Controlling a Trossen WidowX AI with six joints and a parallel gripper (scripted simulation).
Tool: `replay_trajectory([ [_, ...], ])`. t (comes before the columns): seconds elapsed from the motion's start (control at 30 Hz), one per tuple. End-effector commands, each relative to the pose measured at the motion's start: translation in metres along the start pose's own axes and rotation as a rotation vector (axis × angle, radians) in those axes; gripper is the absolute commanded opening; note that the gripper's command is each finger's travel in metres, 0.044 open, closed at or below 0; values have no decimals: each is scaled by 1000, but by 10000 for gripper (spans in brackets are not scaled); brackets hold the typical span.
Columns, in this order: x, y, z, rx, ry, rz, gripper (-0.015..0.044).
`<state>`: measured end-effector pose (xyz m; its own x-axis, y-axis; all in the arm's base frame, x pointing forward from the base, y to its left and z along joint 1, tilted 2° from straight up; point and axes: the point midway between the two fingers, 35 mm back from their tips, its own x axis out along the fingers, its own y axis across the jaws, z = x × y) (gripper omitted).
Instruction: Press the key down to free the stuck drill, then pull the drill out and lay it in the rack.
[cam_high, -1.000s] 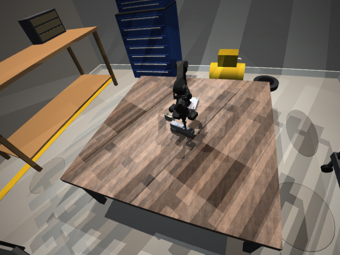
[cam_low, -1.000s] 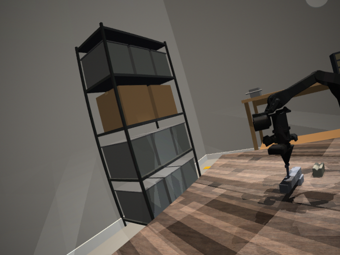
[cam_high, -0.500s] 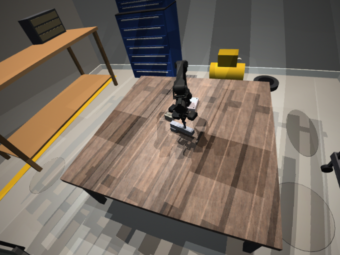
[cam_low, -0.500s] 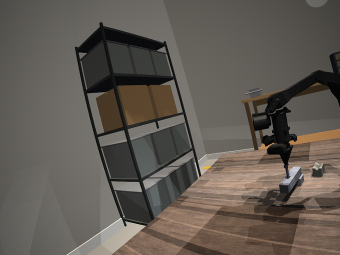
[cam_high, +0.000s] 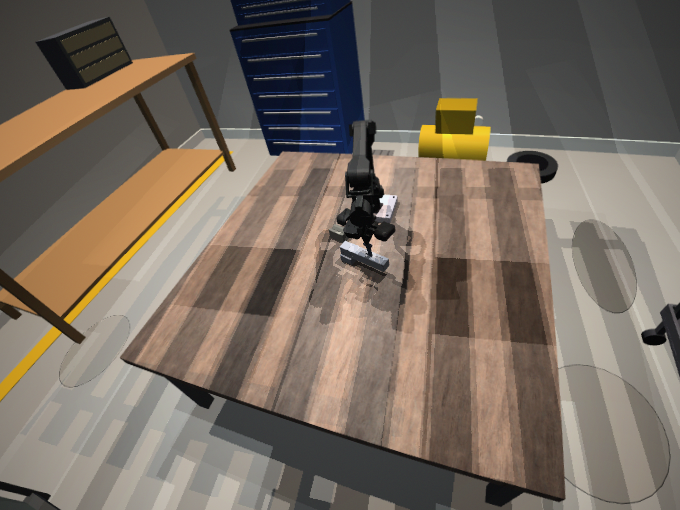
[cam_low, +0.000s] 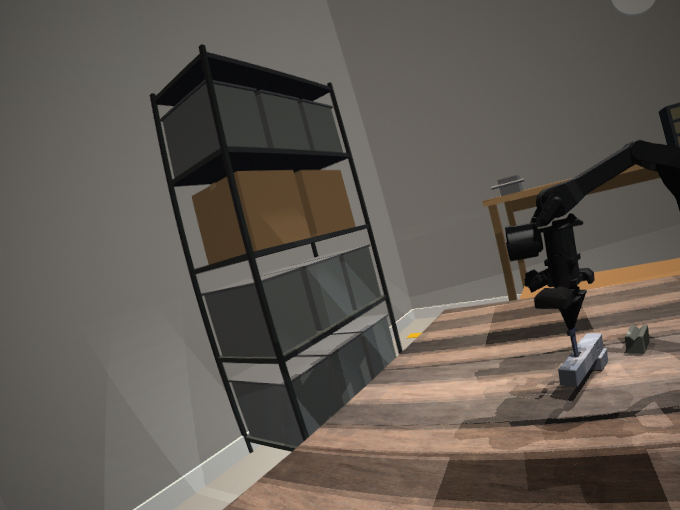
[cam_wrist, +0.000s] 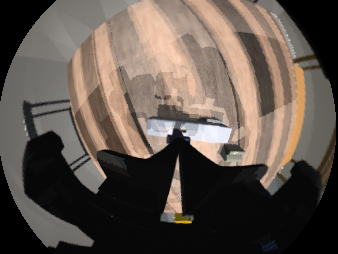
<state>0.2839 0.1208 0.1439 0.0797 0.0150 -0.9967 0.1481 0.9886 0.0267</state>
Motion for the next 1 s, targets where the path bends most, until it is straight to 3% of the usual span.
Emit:
replay_trajectory([
  [0.0,12,2,-7,-8,30,-7,0],
  [0.97,23,3,-9,-8,30,-6,0],
])
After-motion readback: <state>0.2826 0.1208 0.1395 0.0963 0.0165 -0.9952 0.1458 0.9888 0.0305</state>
